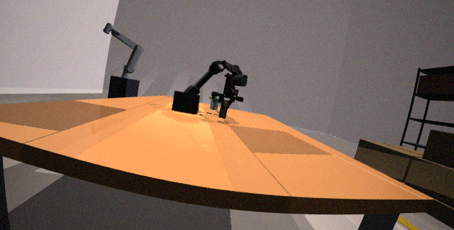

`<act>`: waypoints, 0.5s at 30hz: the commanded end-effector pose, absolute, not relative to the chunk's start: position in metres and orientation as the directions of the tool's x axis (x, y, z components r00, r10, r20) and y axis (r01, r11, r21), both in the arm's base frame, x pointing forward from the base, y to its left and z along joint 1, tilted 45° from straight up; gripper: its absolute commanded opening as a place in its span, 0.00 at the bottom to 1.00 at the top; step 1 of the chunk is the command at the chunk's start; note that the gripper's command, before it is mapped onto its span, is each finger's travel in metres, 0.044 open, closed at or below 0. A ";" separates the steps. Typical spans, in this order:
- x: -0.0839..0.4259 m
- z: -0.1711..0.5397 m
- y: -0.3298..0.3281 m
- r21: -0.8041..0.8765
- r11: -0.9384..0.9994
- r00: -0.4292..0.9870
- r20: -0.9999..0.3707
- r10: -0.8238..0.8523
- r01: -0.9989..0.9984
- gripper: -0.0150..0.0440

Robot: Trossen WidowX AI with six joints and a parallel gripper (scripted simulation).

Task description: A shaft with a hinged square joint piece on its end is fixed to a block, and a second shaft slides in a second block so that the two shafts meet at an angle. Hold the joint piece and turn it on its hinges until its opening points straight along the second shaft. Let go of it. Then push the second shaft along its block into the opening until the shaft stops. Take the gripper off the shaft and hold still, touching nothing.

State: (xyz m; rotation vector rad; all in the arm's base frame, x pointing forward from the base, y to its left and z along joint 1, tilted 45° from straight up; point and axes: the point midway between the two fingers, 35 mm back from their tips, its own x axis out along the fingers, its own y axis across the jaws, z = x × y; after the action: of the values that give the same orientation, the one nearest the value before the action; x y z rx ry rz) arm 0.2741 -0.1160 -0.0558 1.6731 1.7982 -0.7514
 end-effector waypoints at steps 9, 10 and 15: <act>0.273 -0.042 -0.099 -0.024 0.059 -0.057 -0.725 0.686 0.998 0.25; 0.273 -0.041 -0.098 -0.024 0.059 -0.057 -0.725 0.687 0.998 0.25; 0.273 -0.035 -0.092 -0.024 0.059 -0.058 -0.724 0.687 0.998 0.25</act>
State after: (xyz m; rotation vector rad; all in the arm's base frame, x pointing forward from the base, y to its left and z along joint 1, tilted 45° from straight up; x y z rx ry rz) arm 0.2735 -0.0973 -0.0388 1.6732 1.8016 -0.7506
